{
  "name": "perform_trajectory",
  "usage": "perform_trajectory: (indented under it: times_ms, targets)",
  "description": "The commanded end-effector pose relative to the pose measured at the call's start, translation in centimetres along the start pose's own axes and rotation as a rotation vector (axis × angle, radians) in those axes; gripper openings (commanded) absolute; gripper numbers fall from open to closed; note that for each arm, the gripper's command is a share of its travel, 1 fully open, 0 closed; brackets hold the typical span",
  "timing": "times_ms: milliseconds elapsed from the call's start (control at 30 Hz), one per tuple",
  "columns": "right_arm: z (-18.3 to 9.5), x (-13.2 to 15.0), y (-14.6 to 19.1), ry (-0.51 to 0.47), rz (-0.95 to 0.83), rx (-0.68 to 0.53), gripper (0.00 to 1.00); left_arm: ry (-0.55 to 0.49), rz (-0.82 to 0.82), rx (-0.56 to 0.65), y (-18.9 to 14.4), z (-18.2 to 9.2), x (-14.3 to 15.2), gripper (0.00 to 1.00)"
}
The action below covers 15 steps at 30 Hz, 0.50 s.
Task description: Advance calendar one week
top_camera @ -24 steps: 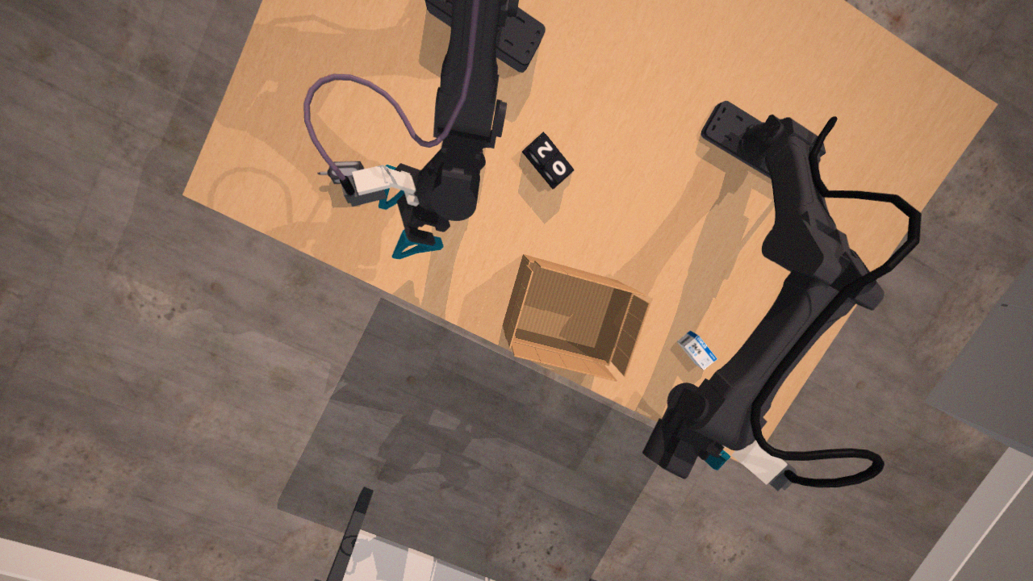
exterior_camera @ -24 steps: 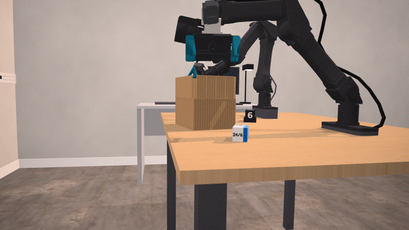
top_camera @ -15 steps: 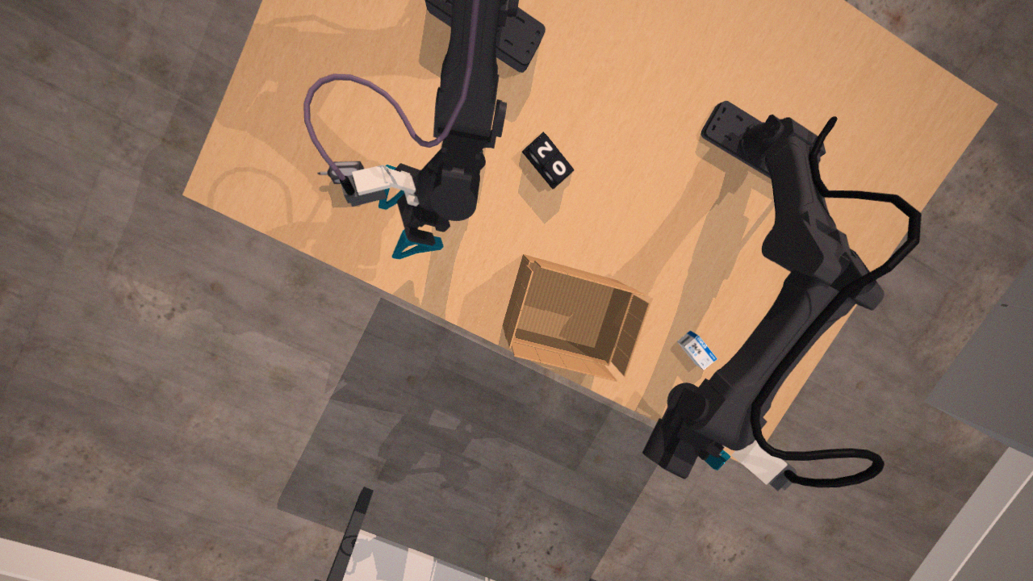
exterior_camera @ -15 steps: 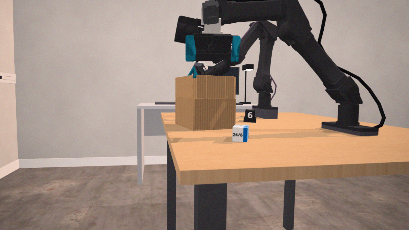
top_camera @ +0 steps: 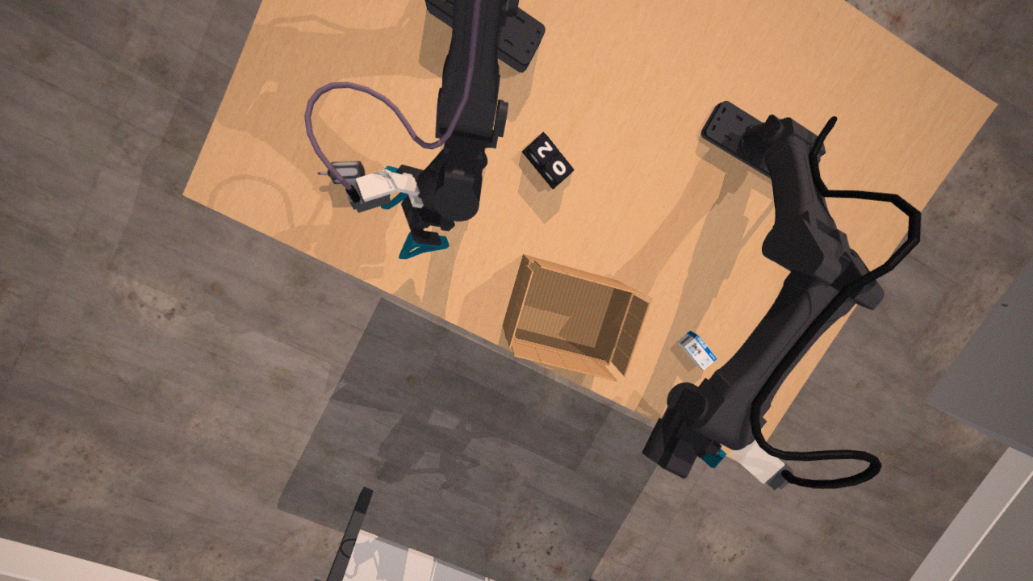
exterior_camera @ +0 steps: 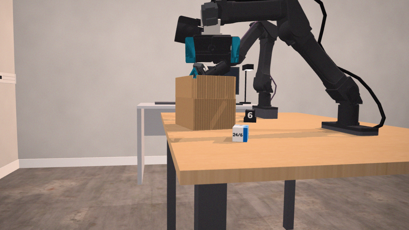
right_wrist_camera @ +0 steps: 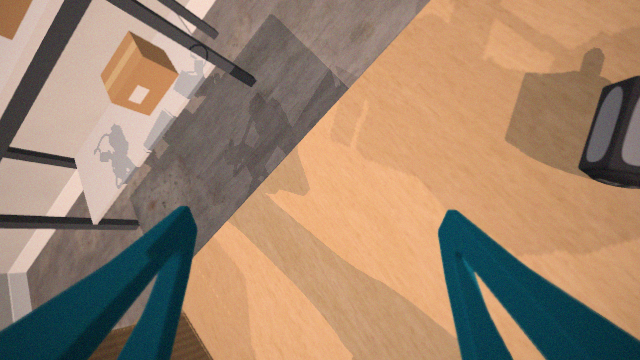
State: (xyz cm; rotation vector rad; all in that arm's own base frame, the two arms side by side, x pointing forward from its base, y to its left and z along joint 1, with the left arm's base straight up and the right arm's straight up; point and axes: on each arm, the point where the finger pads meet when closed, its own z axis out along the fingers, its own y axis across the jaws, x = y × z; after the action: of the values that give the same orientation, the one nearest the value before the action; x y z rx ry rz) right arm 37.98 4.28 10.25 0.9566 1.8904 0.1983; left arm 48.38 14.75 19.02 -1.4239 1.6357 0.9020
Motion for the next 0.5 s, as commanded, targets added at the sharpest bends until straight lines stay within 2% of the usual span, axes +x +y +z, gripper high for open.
perform_trajectory:
  times_ms: [0,233,333,467]
  targets:
    - [-0.6,2.1,0.8,0.083,-0.205,-0.003,1.00,0.029,0.039,0.064,0.7,-3.3,-1.3,1.00]
    - [-2.1,5.2,2.0,0.191,-0.505,-0.048,1.00,0.083,0.093,0.166,1.6,-7.7,-2.1,1.00]
    - [-2.3,5.7,2.0,0.207,-0.550,-0.053,1.00,0.092,0.104,0.179,1.8,-8.2,-2.1,1.00]
    - [-3.6,7.8,2.7,0.274,-0.752,-0.102,1.00,0.127,0.147,0.263,2.9,-11.4,-2.7,1.00]
